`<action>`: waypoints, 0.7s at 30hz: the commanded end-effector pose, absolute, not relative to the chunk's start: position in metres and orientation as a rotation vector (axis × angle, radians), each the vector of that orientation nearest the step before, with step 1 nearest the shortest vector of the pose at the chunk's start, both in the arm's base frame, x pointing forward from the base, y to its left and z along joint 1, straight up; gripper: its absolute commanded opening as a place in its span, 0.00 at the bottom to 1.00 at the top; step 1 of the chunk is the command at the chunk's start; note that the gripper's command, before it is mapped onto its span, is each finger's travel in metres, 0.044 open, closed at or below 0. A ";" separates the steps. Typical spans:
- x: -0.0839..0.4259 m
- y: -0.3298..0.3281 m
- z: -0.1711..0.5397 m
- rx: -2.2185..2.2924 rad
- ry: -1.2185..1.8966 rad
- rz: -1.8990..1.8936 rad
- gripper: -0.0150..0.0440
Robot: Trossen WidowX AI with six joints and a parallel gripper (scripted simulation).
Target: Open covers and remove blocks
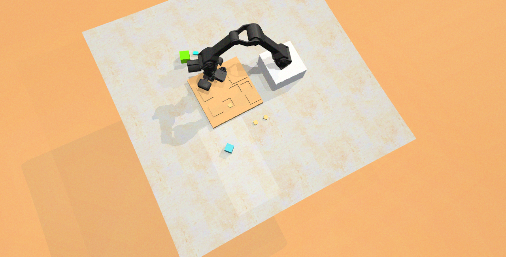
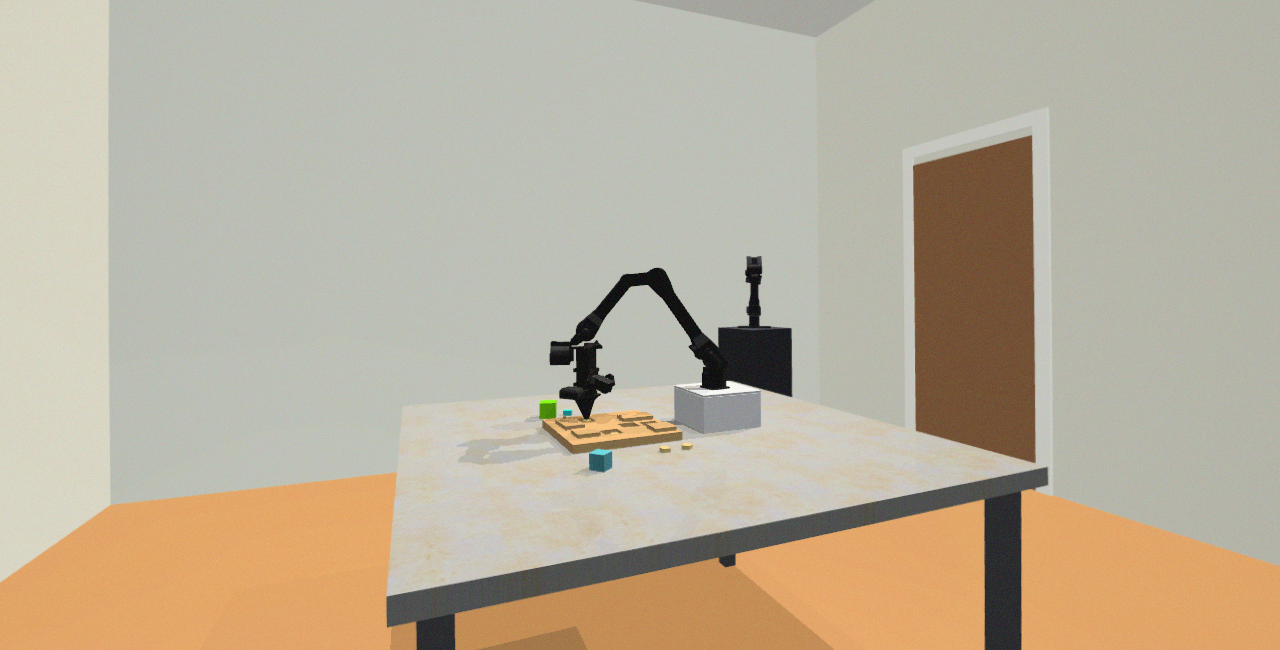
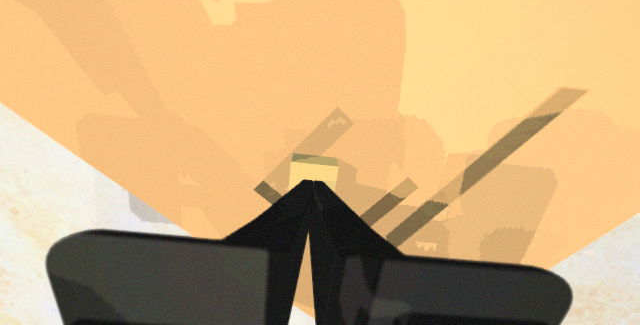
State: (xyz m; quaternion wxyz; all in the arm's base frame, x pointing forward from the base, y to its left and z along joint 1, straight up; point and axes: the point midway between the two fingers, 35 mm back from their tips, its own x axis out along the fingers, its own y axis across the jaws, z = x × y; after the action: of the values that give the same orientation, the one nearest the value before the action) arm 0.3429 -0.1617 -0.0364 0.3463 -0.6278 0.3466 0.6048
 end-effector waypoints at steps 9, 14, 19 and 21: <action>0.349 -0.157 -0.041 -1.629 0.895 1.571 0.25; 0.353 -0.154 -0.042 -1.628 0.895 1.570 0.25; 0.353 -0.154 -0.042 -1.628 0.895 1.570 0.25; 0.353 -0.154 -0.041 -1.628 0.895 1.570 0.25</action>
State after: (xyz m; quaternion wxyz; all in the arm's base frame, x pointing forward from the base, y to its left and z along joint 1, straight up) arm 0.3529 -0.1555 -0.0403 0.3455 -0.6297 0.3450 0.6042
